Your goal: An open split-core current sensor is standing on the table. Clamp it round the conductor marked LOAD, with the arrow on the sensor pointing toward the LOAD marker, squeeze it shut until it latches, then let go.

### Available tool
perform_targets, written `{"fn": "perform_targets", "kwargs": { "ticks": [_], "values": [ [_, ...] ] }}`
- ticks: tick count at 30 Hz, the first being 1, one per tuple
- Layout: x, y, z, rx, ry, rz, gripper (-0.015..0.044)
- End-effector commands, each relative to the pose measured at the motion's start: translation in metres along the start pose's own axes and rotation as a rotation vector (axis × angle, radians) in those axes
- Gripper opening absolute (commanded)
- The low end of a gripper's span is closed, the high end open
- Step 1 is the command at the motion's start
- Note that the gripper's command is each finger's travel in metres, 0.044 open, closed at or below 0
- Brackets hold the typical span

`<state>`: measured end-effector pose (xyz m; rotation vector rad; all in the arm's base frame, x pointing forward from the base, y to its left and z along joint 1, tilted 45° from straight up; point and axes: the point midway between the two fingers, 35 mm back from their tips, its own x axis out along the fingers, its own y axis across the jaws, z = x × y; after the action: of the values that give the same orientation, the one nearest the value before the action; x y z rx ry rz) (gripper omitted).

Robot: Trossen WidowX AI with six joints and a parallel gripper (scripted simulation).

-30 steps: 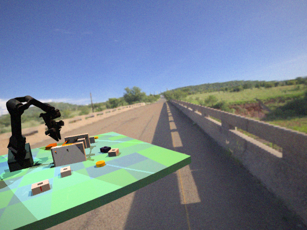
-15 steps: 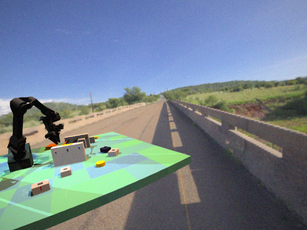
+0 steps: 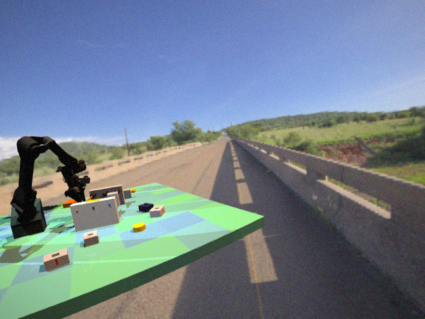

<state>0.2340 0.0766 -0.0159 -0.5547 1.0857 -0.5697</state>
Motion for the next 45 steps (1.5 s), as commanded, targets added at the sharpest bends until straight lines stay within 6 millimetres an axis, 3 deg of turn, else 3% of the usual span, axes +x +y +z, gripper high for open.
{"fn": "perform_targets", "kwargs": {
  "ticks": [1, 14, 17, 32, 36, 45],
  "values": [
    [0.007, -0.001, -0.002, -0.013, -0.001, -0.010, 0.0278],
    [0.026, -0.004, -0.002, -0.012, -0.003, -0.015, 0.0278],
    [0.022, -0.002, -0.001, 0.001, -0.001, -0.006, 0.0199],
    [0.022, -0.002, -0.001, 0.001, -0.001, -0.006, 0.0099],
    [0.020, -0.003, -0.001, -0.012, -0.003, -0.014, 0.0000],
    [0.018, -0.003, -0.006, -0.012, -0.002, -0.012, 0.0000]
  ]
}}
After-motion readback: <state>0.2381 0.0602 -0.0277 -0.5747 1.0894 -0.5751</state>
